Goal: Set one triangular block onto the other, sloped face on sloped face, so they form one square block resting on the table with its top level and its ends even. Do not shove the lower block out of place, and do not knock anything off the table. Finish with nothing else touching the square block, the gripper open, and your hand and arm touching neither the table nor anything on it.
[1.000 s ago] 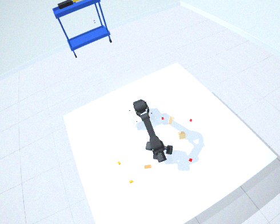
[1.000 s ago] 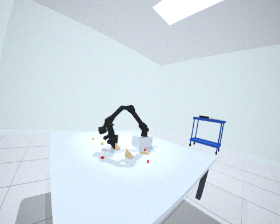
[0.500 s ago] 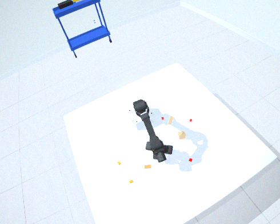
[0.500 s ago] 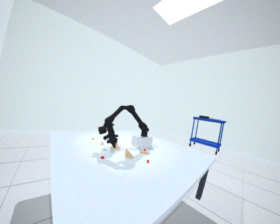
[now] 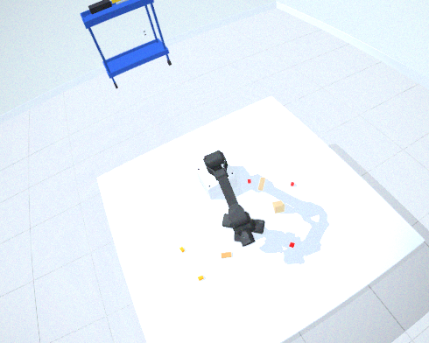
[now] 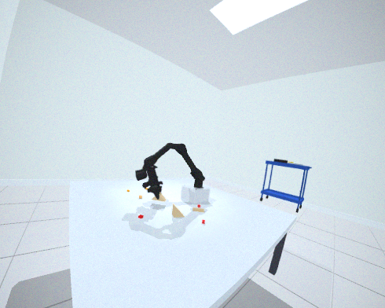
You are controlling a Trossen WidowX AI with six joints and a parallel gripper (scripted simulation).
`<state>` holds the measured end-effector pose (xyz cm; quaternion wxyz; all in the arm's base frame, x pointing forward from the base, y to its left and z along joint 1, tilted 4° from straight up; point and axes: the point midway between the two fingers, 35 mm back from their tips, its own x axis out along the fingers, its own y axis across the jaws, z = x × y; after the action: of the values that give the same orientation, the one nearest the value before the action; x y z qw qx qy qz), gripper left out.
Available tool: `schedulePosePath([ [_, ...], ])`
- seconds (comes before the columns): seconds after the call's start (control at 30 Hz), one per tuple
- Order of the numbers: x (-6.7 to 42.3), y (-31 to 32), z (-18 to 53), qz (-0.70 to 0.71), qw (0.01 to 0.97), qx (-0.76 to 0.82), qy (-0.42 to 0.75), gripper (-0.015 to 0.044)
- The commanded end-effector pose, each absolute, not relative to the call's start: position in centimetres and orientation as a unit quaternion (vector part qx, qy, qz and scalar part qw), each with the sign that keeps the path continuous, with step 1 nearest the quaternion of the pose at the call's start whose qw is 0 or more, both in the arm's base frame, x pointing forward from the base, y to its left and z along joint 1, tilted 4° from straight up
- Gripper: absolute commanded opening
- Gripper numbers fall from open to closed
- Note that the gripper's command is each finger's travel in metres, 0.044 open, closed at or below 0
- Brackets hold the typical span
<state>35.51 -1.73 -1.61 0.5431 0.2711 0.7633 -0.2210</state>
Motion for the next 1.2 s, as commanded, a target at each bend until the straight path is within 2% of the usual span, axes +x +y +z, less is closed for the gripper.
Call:
schedulePosePath([
  [0.0, 35.7, -1.5, 0.7, -0.221, 0.546, 0.274, 0.760, 0.0000],
  [0.3, 35.3, -1.2, 5.0, -0.221, 0.546, 0.274, 0.761, 0.0000],
  [0.57, 35.3, -1.2, 5.0, -0.219, 0.553, 0.268, 0.758, 0.0000],
  [1.17, 35.0, -0.7, 4.4, -0.185, 0.681, 0.180, 0.685, 0.0000],
])
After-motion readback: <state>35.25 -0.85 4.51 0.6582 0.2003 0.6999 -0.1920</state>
